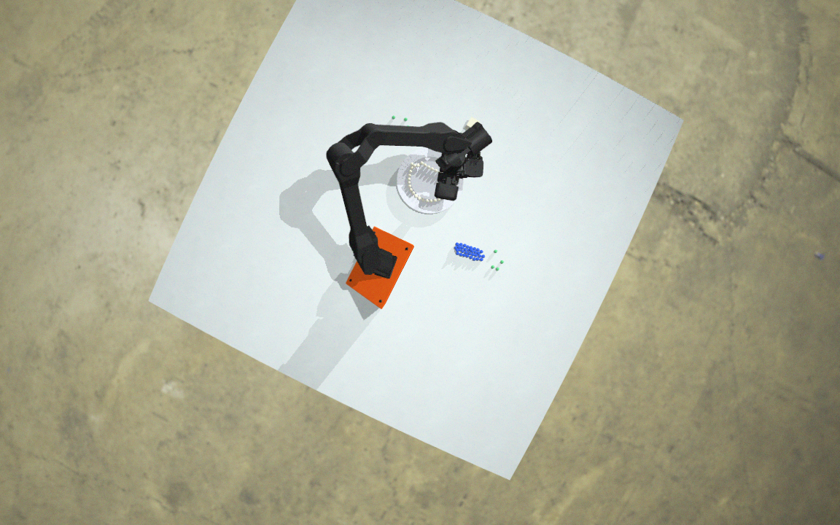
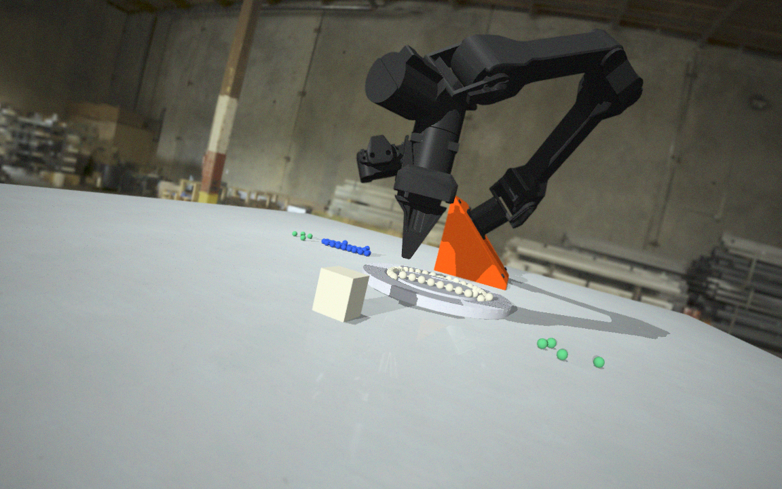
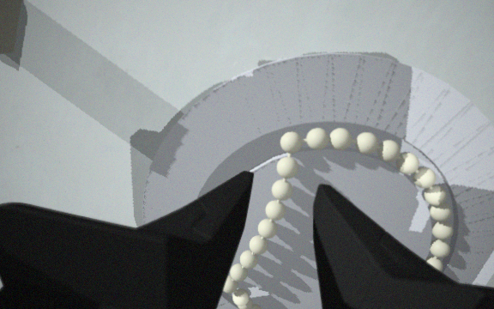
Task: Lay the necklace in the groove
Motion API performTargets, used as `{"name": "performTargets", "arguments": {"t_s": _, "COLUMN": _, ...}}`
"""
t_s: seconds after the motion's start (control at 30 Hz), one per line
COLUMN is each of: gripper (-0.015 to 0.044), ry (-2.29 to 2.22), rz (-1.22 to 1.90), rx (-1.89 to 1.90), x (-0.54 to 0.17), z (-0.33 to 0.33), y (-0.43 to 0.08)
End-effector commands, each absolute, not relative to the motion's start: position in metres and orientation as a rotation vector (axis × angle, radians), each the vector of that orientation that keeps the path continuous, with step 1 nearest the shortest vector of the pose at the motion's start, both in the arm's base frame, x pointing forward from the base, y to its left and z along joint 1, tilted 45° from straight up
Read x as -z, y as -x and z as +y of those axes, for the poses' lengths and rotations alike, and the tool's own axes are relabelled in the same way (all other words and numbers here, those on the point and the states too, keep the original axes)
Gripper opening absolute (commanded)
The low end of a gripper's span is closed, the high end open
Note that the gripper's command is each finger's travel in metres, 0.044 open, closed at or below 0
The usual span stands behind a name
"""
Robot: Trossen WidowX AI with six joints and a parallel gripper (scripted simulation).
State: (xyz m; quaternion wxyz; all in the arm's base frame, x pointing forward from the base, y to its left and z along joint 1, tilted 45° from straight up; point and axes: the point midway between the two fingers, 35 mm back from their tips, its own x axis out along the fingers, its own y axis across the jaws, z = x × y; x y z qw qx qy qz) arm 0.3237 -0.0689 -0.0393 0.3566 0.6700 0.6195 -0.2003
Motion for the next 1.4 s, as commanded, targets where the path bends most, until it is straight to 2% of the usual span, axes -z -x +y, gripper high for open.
{"name": "performTargets", "arguments": {"t_s": 0.0, "gripper": 0.012, "ry": -1.734, "rz": 1.604, "rx": 0.516, "x": 0.044, "z": -0.063, "y": -0.324}}
{"name": "performTargets", "arguments": {"t_s": 0.5, "gripper": 0.012, "ry": -1.733, "rz": 1.609, "rx": 0.514, "x": 0.057, "z": -0.049, "y": -0.326}}
{"name": "performTargets", "arguments": {"t_s": 0.67, "gripper": 0.0, "ry": -1.726, "rz": 1.608, "rx": 0.515, "x": 0.055, "z": -0.051, "y": -0.326}}
{"name": "performTargets", "arguments": {"t_s": 1.37, "gripper": 0.0, "ry": -1.726, "rz": 1.608, "rx": 0.515, "x": 0.055, "z": -0.051, "y": -0.326}}
